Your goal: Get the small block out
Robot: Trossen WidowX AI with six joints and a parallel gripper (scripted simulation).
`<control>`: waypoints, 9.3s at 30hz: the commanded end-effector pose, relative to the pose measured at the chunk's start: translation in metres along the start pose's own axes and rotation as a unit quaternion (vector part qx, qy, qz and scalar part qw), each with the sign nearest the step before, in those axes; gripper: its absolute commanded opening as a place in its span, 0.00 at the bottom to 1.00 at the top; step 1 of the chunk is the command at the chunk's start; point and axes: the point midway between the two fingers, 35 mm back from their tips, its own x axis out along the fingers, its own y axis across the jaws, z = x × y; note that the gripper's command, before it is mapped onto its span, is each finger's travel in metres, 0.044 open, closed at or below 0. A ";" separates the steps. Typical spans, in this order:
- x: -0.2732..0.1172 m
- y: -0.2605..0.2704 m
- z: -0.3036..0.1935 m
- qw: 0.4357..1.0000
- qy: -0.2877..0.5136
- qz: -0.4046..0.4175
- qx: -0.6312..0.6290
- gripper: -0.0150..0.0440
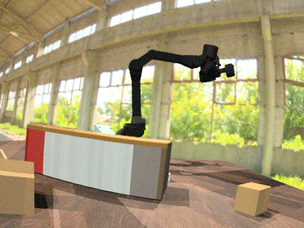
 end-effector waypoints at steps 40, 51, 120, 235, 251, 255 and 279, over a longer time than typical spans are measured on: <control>-0.390 -0.161 -0.301 0.640 0.730 -0.241 -0.008 0.93; -0.536 -0.096 -0.264 0.529 0.795 -0.280 0.095 0.93; -0.624 0.182 -0.274 0.638 0.603 -0.333 0.344 0.93; -0.577 0.112 -0.305 0.641 0.602 -0.331 0.343 0.93; -0.569 0.099 -0.308 0.641 0.602 -0.331 0.343 0.93; -0.567 0.096 -0.309 0.641 0.602 -0.331 0.343 0.93; -0.553 0.076 -0.312 0.641 0.601 -0.331 0.342 0.93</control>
